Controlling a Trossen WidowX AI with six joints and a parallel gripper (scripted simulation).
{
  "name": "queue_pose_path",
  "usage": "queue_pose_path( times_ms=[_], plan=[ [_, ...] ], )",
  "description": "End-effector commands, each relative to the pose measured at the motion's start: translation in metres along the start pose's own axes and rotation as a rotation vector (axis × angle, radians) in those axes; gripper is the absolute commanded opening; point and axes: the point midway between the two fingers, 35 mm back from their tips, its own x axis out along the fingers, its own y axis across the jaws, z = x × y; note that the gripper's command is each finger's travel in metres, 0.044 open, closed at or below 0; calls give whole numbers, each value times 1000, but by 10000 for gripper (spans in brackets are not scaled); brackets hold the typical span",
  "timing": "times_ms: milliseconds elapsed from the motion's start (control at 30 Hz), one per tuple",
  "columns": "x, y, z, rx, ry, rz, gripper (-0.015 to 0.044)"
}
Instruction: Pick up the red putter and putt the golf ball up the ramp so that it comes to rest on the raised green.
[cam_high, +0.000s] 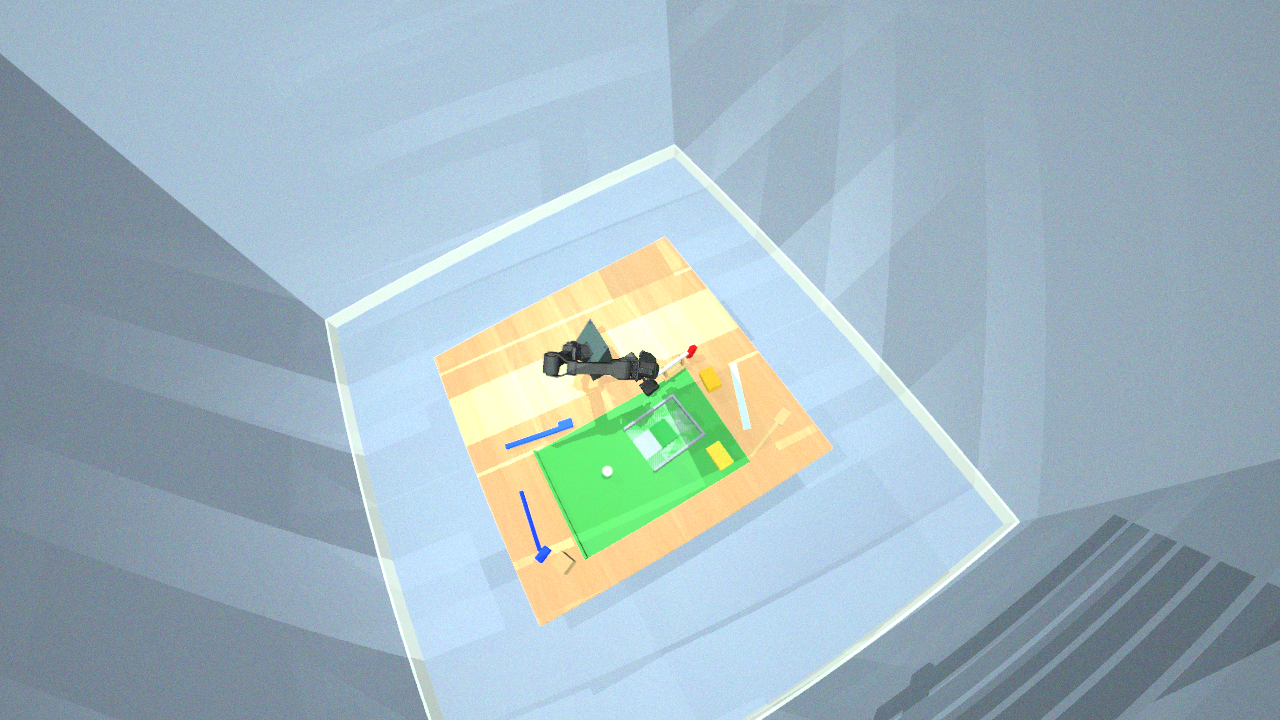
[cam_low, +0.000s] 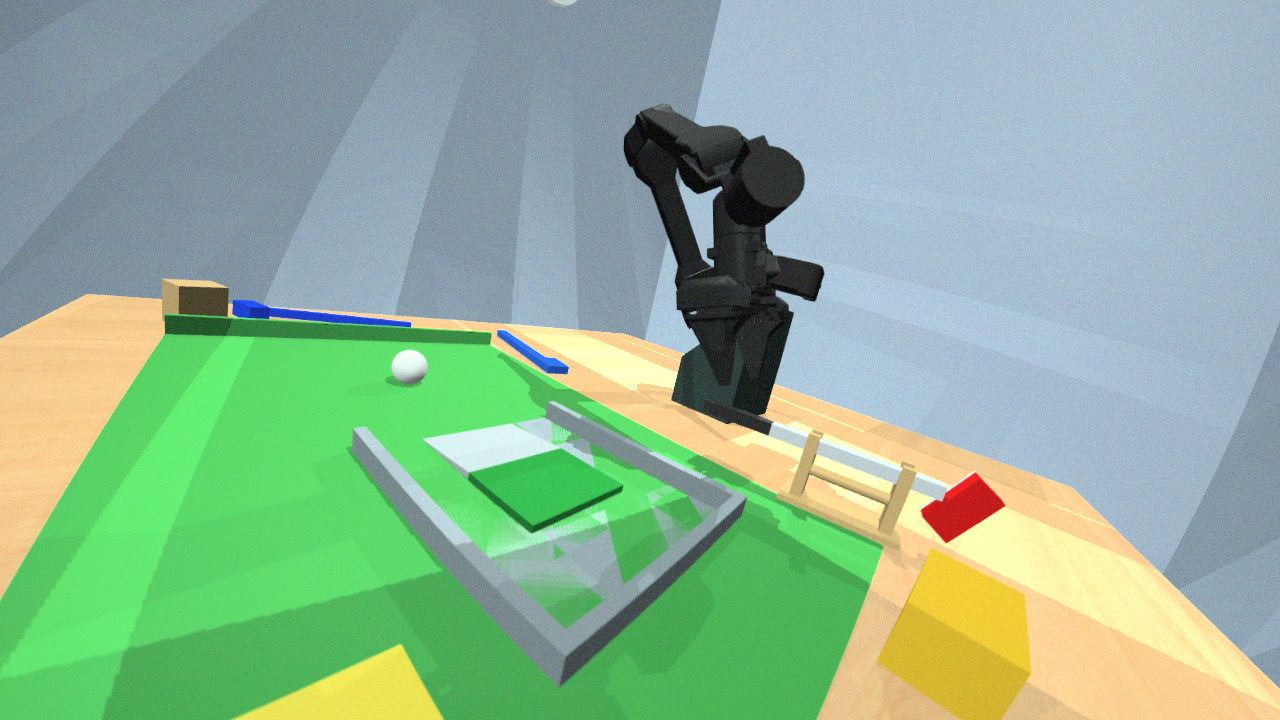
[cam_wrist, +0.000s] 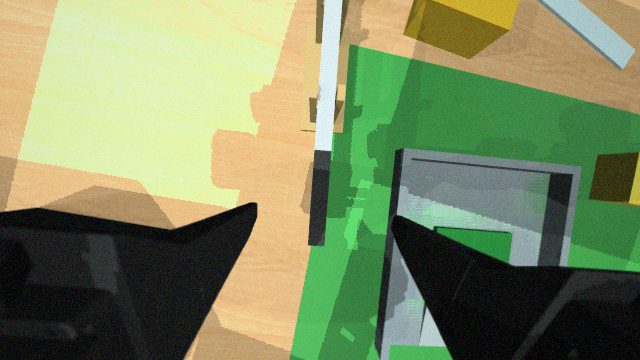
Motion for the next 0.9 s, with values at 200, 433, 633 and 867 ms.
queue_pose_path(
  times_ms=[200,433,633,867],
  plan=[
    [23,4,-2,-32,16,6,440],
    [36,5,-5,-32,17,6,440],
    [50,5,-9,-32,18,6,440],
    [56,5,-11,-32,18,6,440]
  ],
)
